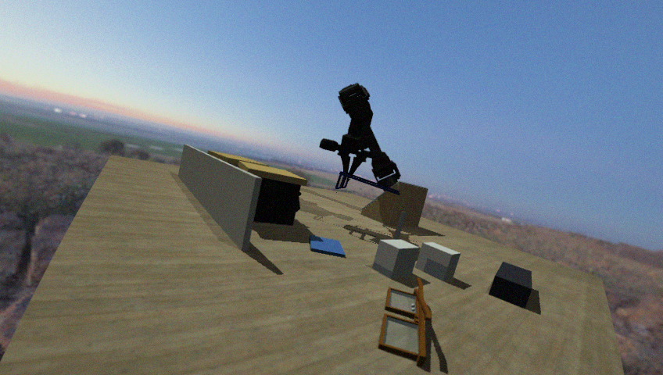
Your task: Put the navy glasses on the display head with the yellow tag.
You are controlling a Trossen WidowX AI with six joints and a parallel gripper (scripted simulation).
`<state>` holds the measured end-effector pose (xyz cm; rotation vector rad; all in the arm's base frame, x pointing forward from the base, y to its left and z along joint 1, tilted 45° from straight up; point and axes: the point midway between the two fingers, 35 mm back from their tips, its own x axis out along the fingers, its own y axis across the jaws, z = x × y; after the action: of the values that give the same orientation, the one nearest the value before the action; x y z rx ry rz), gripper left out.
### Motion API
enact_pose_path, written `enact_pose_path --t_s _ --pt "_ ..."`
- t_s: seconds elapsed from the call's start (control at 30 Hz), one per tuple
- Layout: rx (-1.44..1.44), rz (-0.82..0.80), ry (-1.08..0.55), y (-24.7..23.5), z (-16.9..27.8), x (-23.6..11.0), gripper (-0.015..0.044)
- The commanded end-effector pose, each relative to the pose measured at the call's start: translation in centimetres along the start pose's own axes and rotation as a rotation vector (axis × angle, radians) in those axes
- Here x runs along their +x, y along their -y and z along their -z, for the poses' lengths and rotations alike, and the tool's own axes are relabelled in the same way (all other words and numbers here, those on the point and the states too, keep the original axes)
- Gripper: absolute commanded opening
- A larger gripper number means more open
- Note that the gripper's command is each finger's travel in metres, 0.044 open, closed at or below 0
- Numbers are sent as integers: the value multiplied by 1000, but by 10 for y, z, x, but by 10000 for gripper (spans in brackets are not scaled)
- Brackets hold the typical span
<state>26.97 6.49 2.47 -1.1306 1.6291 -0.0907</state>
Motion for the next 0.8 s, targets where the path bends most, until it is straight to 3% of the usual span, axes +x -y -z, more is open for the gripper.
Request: enact_pose_path --t_s 0.0,0.77 --pt "124 -4 0 -4 -5 -1 0" --pt "871 -8 -1 -25 -30 -5 0"
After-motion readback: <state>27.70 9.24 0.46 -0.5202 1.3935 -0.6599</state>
